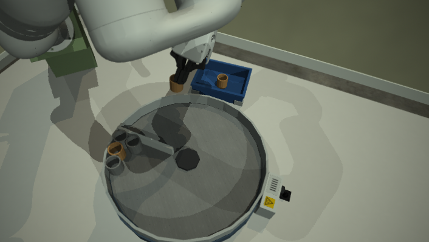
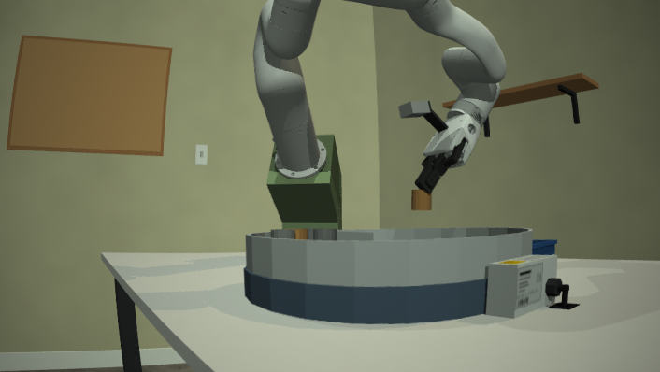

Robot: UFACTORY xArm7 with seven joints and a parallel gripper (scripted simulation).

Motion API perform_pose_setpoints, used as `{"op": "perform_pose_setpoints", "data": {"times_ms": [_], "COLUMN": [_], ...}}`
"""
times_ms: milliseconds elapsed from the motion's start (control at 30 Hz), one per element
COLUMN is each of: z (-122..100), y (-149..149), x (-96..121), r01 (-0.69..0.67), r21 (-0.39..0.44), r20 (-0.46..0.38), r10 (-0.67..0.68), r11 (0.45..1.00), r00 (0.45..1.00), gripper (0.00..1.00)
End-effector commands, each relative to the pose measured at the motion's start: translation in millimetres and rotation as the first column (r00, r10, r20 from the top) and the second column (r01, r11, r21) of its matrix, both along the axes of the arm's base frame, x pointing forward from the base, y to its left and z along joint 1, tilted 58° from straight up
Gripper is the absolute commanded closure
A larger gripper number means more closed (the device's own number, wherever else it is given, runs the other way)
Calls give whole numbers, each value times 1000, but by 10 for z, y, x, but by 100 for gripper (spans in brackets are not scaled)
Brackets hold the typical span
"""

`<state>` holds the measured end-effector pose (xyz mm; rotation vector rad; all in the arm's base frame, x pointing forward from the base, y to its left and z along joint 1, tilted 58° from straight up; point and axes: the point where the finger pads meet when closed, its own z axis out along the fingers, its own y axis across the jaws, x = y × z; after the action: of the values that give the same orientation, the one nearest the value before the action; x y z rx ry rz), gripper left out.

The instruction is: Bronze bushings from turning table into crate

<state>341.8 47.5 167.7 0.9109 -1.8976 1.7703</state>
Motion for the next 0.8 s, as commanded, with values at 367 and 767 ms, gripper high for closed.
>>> {"op": "perform_pose_setpoints", "data": {"times_ms": [367, 767], "z": [-480, -714], "y": [861, 1271], "x": [523, 764], "r01": [9, 9], "r21": [-7, -7], "r20": [1, 1], "r10": [-9, -9], "r11": [1000, 1000], "r00": [1000, 1000], "gripper": [100, 100]}}
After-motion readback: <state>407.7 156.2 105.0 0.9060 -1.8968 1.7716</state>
